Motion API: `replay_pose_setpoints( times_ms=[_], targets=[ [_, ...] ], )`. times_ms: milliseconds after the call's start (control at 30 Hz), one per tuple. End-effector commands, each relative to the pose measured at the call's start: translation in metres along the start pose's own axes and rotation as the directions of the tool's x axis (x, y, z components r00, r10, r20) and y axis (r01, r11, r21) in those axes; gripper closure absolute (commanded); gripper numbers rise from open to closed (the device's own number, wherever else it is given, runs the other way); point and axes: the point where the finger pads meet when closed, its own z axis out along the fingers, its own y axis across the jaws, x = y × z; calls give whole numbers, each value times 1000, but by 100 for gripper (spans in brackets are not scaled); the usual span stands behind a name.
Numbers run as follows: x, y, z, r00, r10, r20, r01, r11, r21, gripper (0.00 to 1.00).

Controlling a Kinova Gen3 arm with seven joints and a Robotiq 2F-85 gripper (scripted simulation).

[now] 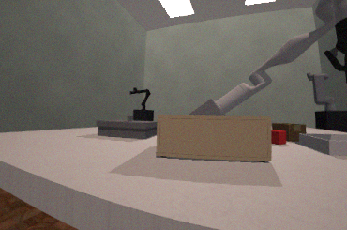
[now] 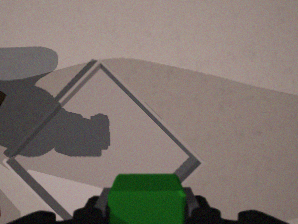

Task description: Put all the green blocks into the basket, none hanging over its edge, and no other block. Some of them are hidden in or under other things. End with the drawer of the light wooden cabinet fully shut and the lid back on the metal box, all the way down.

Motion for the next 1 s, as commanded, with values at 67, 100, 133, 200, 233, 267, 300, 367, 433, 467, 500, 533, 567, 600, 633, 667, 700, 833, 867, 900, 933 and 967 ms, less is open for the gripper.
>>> replay_pose_setpoints(
  times_ms=[67,100,133,200,233,267,300,367,433,467,500,533,567,600,633,667,700,833,867,900,933,967],
  targets=[
    [0,0,6,1000,0,2,0,1000,-1,90],
    [0,0,8,1000,0,2,0,1000,-1,90],
    [0,0,9,1000,0,2,0,1000,-1,90],
    [0,0,13,1000,0,2,0,1000,-1,90],
    [0,0,15,1000,0,2,0,1000,-1,90],
    [0,0,17,1000,0,2,0,1000,-1,90],
    [0,0,19,1000,0,2,0,1000,-1,90],
    [0,0,23,1000,0,2,0,1000,-1,90],
    [0,0,25,1000,0,2,0,1000,-1,90],
    [0,0,25,1000,0,2,0,1000,-1,90],
    [0,0,28,1000,0,2,0,1000,-1,90],
    [0,0,30,1000,0,2,0,1000,-1,90],
    [0,0,32,1000,0,2,0,1000,-1,90],
    [0,0,34,1000,0,2,0,1000,-1,90],
    [0,0,37,1000,0,2,0,1000,-1,90],
    [0,0,39,1000,0,2,0,1000,-1,90],
    [0,0,41,1000,0,2,0,1000,-1,90],
    [-1,0,51,1000,0,2,0,1000,-1,90],
    [-1,0,53,1000,0,2,0,1000,-1,90],
    [-1,0,56,1000,0,2,0,1000,-1,90],
    [-1,0,58,1000,0,2,0,1000,-1,90],
    [-1,0,61,1000,0,2,0,1000,-1,90]
  ],
)
